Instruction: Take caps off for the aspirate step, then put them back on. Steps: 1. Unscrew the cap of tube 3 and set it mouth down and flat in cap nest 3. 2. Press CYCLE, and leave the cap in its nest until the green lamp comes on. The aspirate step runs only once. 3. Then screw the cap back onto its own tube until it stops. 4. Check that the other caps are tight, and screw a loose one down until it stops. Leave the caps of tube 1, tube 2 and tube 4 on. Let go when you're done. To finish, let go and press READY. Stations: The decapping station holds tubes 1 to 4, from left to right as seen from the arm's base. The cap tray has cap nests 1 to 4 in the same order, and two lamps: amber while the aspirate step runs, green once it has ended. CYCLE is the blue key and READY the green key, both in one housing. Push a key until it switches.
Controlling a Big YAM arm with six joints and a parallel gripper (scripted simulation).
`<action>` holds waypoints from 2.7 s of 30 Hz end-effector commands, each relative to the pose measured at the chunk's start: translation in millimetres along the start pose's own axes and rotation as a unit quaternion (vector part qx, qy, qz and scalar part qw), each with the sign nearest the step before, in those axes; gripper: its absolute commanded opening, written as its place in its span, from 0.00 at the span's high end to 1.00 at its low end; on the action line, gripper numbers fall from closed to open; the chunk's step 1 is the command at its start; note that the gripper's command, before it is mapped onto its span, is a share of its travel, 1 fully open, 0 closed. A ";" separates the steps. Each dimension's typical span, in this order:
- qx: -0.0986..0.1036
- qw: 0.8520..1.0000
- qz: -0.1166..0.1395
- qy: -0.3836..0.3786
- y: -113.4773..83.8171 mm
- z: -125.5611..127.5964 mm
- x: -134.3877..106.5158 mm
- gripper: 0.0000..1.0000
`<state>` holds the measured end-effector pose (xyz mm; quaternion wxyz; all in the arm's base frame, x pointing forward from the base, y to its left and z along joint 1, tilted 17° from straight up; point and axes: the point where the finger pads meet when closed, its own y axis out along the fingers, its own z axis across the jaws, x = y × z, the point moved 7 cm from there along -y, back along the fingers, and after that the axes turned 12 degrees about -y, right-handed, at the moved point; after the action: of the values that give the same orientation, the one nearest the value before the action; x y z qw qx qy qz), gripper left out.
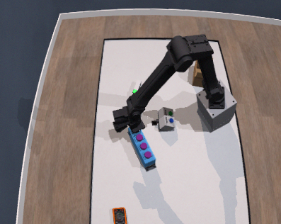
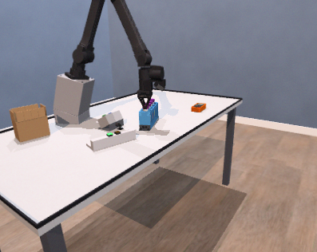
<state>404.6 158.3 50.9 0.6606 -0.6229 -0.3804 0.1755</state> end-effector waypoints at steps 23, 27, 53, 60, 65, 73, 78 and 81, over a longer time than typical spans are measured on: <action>0.000 0.976 -0.004 0.216 -1.6 5.4 3.9 1.00; 0.000 0.972 -0.004 0.235 -1.6 5.4 3.9 1.00; 0.001 0.971 -0.004 0.239 -1.6 5.5 3.9 1.00; 0.001 0.971 -0.004 0.239 -1.6 5.5 3.9 1.00; 0.001 0.971 -0.004 0.239 -1.6 5.5 3.9 1.00; -0.002 0.971 -0.009 0.239 -4.1 -1.9 7.6 0.51; -0.002 0.971 -0.009 0.239 -4.1 -1.9 7.6 0.51; 0.001 0.971 -0.005 0.240 -11.2 5.8 3.8 0.51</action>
<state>404.5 158.3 51.2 0.7311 -0.6474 -0.2141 0.0235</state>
